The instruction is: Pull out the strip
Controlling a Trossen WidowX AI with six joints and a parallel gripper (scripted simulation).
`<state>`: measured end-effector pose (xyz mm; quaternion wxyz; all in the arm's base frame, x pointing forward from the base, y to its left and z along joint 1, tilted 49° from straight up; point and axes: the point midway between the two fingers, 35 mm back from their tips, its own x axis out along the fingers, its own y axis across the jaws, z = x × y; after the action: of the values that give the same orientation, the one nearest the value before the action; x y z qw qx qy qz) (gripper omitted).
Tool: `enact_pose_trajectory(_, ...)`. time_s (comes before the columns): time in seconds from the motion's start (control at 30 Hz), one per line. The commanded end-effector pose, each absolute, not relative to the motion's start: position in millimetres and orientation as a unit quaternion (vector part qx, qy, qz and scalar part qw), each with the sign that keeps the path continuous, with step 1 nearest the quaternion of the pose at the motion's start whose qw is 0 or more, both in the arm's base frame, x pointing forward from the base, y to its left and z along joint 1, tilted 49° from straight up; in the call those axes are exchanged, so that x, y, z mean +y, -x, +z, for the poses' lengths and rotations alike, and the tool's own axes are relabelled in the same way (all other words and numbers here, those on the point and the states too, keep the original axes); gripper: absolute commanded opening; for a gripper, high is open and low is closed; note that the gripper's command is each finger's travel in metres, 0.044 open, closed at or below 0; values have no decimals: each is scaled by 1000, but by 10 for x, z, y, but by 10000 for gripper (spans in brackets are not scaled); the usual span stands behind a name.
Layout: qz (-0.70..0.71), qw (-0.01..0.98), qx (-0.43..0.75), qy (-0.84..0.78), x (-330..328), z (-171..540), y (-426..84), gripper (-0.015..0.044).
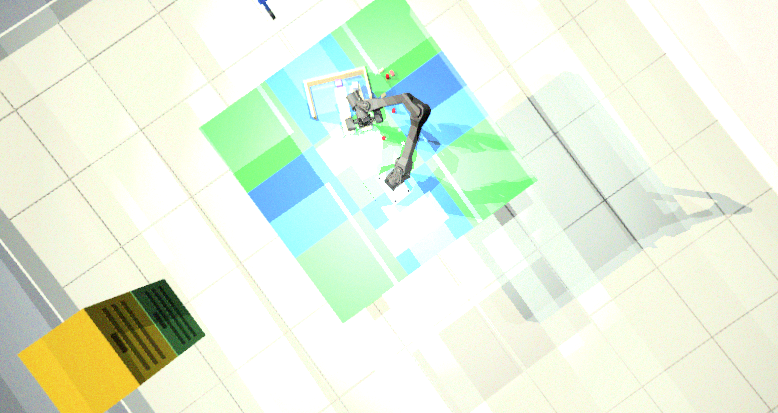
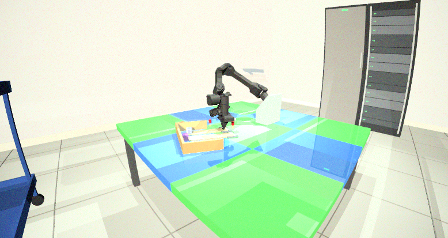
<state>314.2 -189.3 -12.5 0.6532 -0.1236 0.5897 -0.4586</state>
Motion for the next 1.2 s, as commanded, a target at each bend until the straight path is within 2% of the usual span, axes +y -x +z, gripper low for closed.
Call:
enact_pose_trajectory(0.0, -459, 652, 590, 124, -1913, -134, -3139, 0)
enact_pose_trajectory(1.17, -458, 652, 591, 124, -1726, -299, -2725, 0)
